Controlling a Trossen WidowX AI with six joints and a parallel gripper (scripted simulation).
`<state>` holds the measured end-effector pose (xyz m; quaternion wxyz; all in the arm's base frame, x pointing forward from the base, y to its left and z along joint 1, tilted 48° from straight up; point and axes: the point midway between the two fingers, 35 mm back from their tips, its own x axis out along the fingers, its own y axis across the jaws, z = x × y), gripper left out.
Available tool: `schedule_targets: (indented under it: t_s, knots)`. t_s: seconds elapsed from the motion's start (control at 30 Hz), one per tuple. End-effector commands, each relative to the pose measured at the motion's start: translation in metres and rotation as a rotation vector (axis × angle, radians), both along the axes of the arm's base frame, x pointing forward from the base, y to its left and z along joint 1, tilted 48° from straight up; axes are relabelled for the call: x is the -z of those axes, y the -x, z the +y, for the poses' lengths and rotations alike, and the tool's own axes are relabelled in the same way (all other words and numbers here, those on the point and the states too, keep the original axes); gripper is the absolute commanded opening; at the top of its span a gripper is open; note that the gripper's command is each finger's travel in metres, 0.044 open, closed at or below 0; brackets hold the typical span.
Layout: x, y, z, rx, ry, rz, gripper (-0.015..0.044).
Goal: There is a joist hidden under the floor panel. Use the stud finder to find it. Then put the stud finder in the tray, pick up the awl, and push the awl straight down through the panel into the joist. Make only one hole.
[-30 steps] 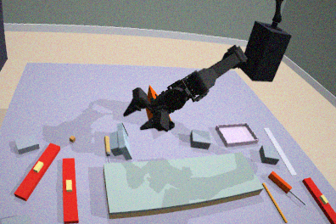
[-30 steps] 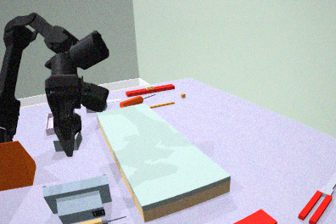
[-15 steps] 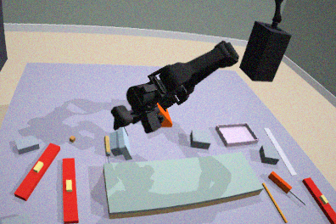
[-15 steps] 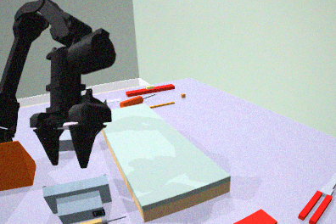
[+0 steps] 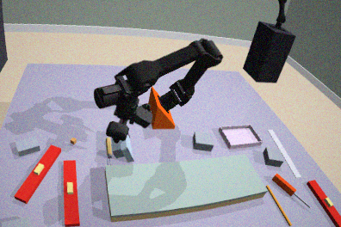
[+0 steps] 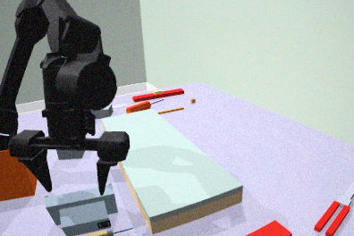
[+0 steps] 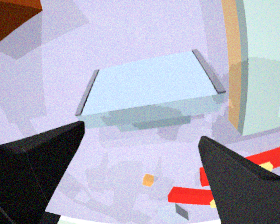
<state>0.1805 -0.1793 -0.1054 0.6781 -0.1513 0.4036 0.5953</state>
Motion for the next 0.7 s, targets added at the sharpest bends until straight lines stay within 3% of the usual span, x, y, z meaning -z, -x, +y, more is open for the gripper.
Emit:
schedule_targets:
  t_s: [0.0,0.67]
  knots:
    - [0.0187,0.0002,-0.007,-0.156,-0.158,-0.32,0.044]
    - [0.0239,-0.0006,-0.0017,-0.155,-0.159,-0.319,0.044]
